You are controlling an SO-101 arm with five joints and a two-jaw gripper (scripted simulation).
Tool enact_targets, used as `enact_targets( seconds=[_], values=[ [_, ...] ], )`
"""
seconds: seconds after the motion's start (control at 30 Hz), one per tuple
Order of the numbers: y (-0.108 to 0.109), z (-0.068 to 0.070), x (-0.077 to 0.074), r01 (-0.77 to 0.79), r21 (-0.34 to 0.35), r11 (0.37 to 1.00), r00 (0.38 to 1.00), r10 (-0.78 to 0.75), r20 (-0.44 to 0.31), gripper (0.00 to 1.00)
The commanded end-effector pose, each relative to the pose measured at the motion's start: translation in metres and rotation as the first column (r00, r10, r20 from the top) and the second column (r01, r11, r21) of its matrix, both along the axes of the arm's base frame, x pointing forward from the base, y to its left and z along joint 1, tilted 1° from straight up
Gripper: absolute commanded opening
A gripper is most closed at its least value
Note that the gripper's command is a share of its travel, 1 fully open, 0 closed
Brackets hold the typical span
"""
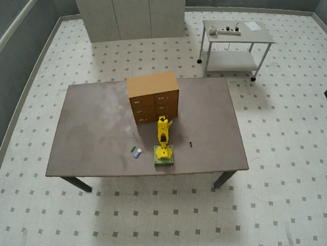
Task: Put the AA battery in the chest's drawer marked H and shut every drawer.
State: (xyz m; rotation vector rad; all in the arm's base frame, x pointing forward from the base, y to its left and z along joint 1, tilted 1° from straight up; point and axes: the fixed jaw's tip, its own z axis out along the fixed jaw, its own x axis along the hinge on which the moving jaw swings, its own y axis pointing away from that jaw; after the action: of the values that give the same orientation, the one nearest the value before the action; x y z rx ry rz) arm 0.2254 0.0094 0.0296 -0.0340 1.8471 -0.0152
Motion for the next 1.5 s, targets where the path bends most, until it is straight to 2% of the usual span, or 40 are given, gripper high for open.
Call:
enact_targets(
  seconds=[0.0,0.77,1.0,1.27,1.33,1.47],
  values=[
    [-0.001,-0.002,-0.002,0.009,0.009,1.000,1.000,-0.009,-0.012,0.50],
    [-0.001,-0.002,-0.002,0.009,0.009,1.000,1.000,-0.009,-0.012,0.50],
    [0.040,0.001,-0.005,-0.173,0.010,0.985,0.985,0.173,0.007,0.50],
    [0.085,0.005,-0.018,-0.374,0.012,0.927,0.927,0.374,0.029,0.50],
    [0.085,0.005,-0.018,-0.374,0.012,0.927,0.927,0.374,0.029,0.50],
    [0.107,0.007,-0.028,-0.469,0.013,0.883,0.883,0.468,0.041,0.50]
  ],
)
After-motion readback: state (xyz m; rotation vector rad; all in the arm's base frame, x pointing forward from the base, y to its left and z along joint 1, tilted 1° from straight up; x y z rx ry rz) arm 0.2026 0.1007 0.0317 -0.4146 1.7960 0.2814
